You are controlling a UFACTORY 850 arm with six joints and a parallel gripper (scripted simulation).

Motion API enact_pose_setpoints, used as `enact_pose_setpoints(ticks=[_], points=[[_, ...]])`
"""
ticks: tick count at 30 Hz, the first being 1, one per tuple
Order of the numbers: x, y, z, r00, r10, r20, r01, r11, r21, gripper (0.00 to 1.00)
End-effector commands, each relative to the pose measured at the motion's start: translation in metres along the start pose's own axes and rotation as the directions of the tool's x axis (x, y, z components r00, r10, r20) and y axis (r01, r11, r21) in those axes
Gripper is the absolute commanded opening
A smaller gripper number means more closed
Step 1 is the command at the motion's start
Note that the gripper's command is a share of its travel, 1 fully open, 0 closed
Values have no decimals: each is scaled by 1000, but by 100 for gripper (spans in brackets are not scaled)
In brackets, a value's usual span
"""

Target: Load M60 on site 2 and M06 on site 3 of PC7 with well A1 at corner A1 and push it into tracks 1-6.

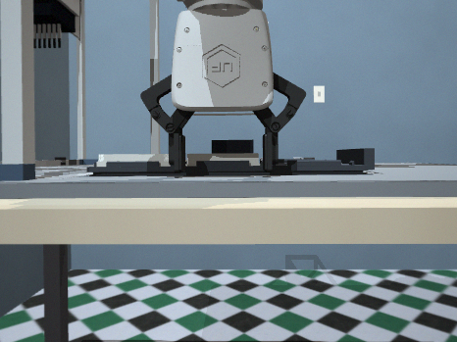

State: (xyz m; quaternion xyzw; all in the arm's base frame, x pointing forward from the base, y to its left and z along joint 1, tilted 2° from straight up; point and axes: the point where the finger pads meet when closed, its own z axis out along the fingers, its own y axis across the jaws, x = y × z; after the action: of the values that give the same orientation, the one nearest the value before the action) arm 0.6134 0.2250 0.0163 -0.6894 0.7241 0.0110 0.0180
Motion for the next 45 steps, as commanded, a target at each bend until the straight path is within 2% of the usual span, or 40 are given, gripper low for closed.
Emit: enact_pose_setpoints(ticks=[1,45], points=[[2,-1,-1,1000,0,1,0,1000,2,100],[21,-1,-1,1000,0,1,0,1000,2,100]])
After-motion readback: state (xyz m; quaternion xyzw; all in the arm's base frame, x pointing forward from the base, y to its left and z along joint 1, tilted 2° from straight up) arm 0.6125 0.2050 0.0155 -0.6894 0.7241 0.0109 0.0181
